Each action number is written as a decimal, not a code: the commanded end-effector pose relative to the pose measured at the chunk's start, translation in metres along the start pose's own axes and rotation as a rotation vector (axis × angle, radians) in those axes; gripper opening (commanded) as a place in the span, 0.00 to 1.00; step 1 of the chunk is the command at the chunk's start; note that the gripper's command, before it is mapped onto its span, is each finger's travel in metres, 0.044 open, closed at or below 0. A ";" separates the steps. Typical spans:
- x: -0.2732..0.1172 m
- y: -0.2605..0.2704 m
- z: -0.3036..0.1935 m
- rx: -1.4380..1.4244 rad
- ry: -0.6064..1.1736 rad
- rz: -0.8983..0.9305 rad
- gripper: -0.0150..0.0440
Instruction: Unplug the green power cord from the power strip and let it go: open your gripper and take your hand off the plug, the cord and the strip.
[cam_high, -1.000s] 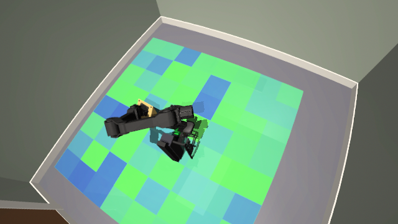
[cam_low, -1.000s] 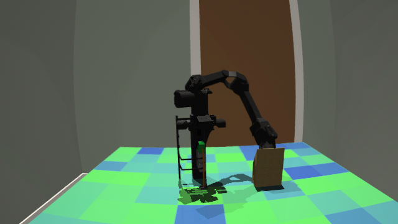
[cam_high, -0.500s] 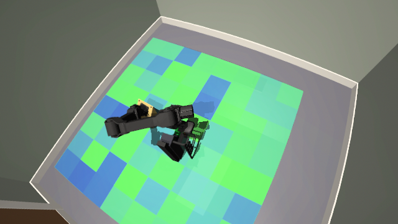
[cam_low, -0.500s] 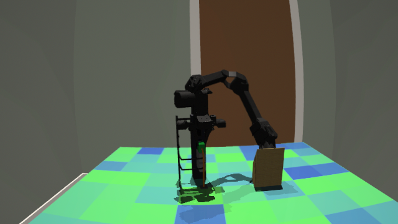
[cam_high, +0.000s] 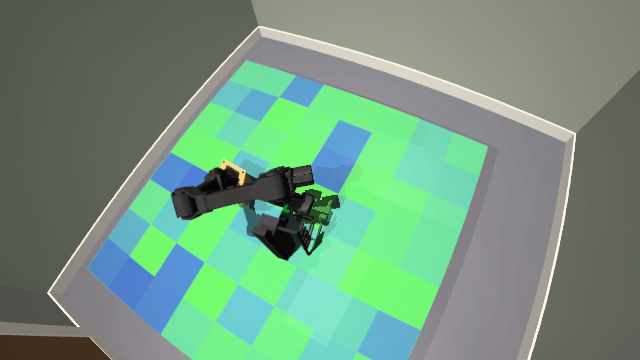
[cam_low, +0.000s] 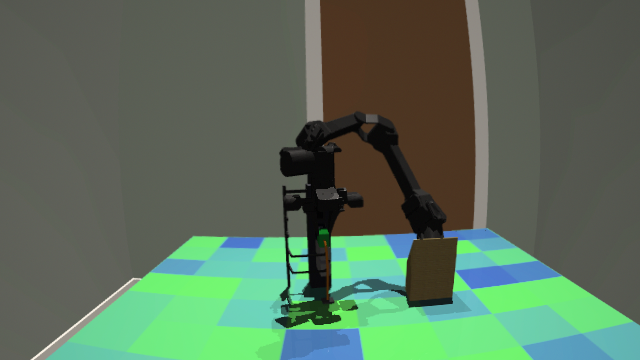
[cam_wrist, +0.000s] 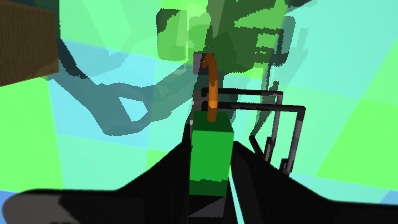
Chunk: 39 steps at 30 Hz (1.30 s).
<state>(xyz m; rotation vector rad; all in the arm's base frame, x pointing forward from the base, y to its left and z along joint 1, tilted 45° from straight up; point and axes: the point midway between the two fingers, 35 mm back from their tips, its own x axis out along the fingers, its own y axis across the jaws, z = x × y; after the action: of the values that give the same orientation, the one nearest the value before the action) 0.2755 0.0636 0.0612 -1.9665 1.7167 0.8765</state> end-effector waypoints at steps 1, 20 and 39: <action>-0.008 0.001 0.030 -0.024 -0.057 -0.006 0.25; -0.009 0.000 0.039 -0.028 -0.052 -0.005 0.97; -0.020 0.003 0.085 -0.028 -0.053 -0.005 1.00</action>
<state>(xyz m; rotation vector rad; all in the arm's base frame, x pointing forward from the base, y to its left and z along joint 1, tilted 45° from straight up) 0.2553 0.1330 0.0136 -1.9555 1.6738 0.9476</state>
